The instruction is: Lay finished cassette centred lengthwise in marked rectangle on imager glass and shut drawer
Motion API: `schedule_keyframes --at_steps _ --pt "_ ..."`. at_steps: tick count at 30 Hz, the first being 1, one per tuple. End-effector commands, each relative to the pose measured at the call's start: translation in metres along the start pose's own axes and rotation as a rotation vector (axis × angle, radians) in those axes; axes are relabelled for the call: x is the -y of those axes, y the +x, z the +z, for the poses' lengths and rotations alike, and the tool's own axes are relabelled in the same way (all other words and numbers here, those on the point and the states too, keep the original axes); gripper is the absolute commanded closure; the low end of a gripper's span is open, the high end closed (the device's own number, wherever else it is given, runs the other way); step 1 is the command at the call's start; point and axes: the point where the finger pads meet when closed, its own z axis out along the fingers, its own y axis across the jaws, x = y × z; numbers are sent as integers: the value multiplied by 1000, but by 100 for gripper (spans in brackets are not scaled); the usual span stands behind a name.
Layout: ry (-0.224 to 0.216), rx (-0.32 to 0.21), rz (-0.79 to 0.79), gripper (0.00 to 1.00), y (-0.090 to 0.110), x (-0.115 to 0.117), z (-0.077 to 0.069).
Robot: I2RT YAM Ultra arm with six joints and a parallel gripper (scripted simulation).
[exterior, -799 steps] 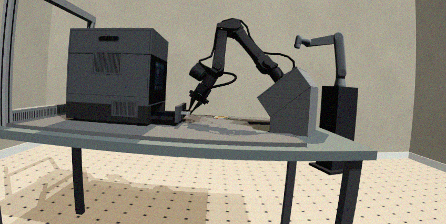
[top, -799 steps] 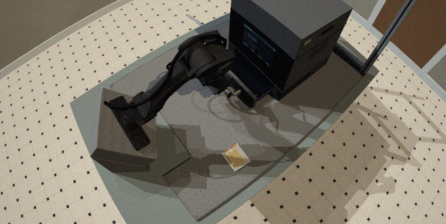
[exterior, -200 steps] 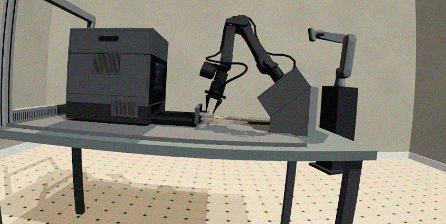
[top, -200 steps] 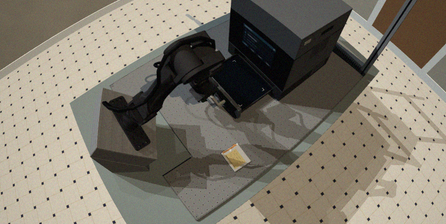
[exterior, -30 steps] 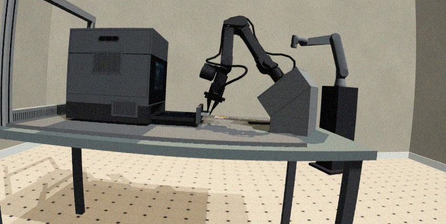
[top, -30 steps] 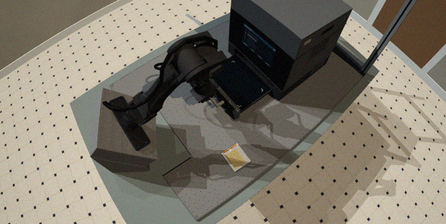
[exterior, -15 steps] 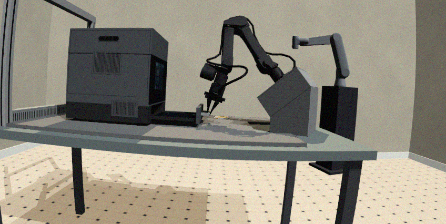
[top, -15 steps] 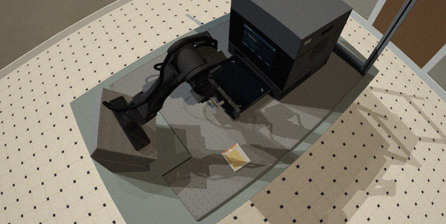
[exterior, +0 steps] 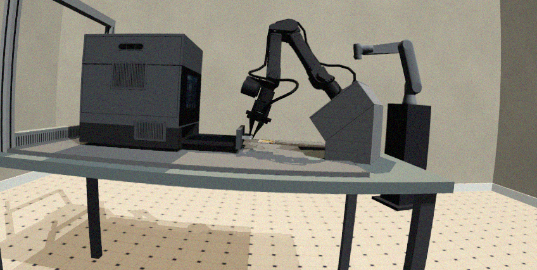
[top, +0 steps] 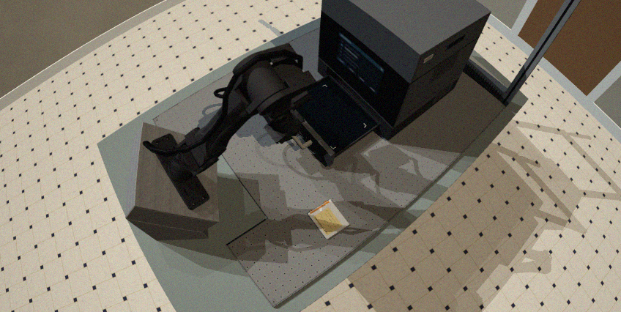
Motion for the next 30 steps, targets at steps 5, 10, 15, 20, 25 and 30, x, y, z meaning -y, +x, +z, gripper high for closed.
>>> schedule_keyframes --at_steps 5,10,15,20,25,30 --pt "-40 10 -9 100 -2 -17 -9" --pt "-40 9 -10 100 -2 -22 -11" --pt "-41 7 -10 100 -2 -23 -11" --pt "-41 7 -10 100 -2 -23 -11" --pt "-41 7 -10 100 -2 -23 -11" --pt "-41 7 -10 100 -2 -23 -11"
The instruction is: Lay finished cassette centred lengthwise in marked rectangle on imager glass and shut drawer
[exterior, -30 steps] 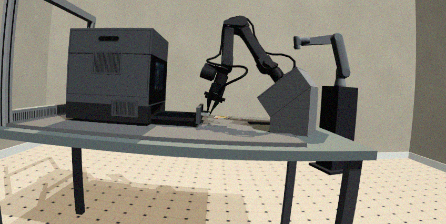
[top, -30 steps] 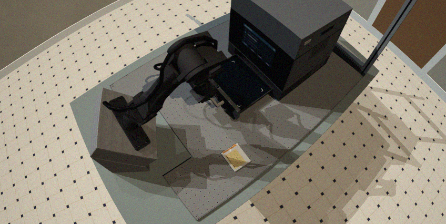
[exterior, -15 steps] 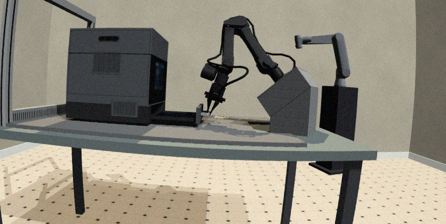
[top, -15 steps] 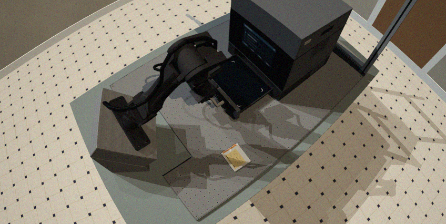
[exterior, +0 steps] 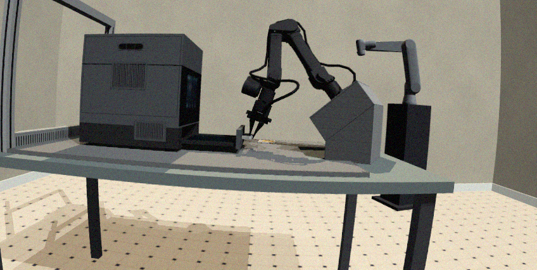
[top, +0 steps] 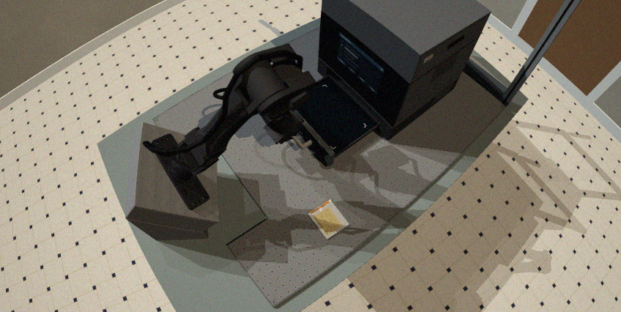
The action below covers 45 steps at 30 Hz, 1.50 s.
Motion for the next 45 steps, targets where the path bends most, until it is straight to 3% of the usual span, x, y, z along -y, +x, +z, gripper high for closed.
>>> schedule_keyframes --at_steps 1,30,35,36,42,43,45 --pt "-57 8 -16 100 -1 -23 -11" --pt "-57 8 -16 100 -1 -23 -11" --pt "-51 7 -13 100 -1 -14 -9" --pt "-17 4 1 100 0 6 -8" --pt "-17 4 1 100 0 11 -7" --pt "-17 4 2 65 0 12 -6" --pt "-20 8 0 65 -1 13 -5"
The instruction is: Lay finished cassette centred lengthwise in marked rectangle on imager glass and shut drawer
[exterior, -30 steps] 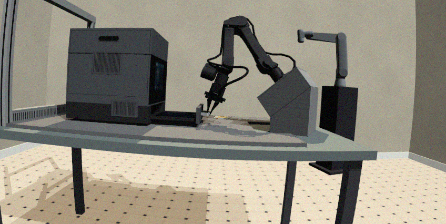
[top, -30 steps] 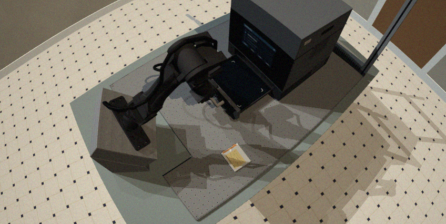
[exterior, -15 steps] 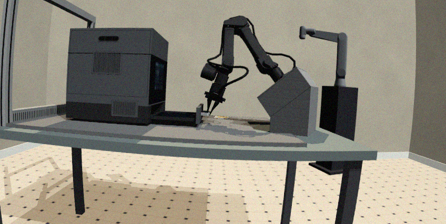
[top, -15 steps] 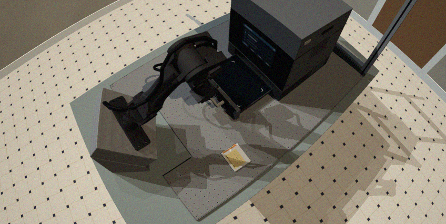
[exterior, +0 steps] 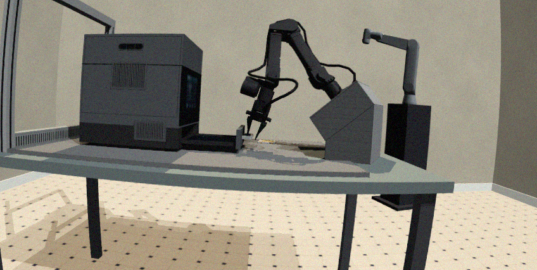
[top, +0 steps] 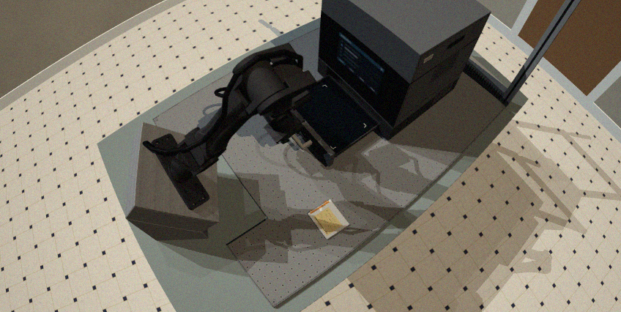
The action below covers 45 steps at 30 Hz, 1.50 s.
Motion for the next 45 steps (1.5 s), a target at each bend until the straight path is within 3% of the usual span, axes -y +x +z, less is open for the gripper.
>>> schedule_keyframes --at_steps 1,14,15,16,23,45 --pt "1 12 7 65 -3 12 -3" --pt "-9 13 3 65 -4 10 0" --pt "-9 8 -1 65 -2 5 -2" --pt "18 10 10 65 -2 19 -7" --pt "-22 9 -6 65 -3 -2 -16" --pt "-16 7 -3 65 -2 1 -40"
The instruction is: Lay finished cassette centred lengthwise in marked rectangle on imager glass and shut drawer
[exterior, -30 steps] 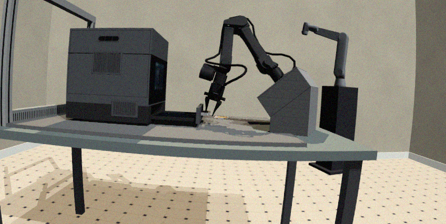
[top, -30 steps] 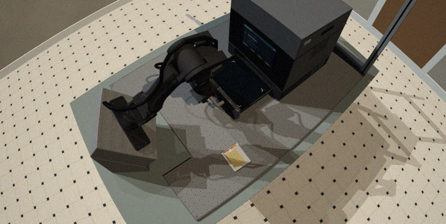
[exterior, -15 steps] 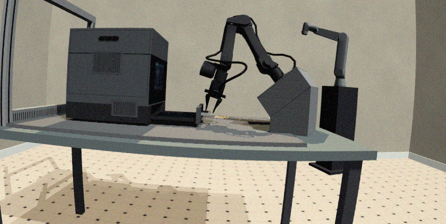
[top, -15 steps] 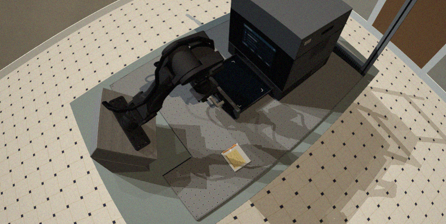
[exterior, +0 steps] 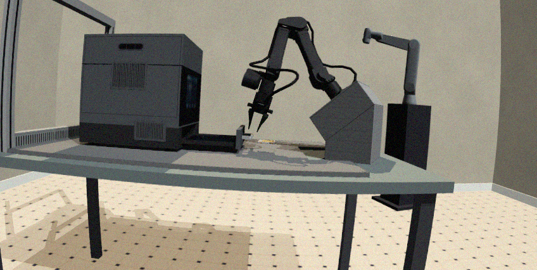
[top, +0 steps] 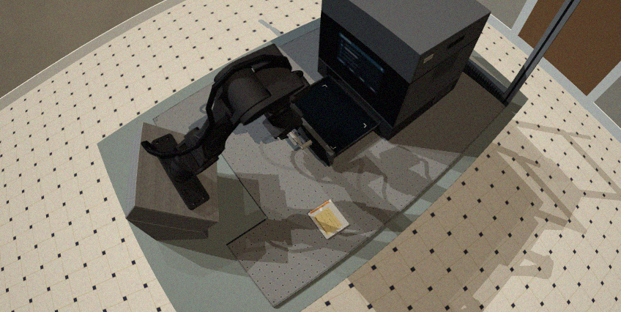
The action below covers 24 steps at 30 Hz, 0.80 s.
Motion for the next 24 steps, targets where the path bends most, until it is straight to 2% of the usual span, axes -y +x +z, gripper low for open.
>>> schedule_keyframes --at_steps 1,11,14,24 --pt "1 23 -1 65 -7 -1 -10" --pt "-8 15 -5 65 -5 -6 -22" --pt "12 15 5 65 -4 5 -28" --pt "22 15 11 65 -4 10 -39"
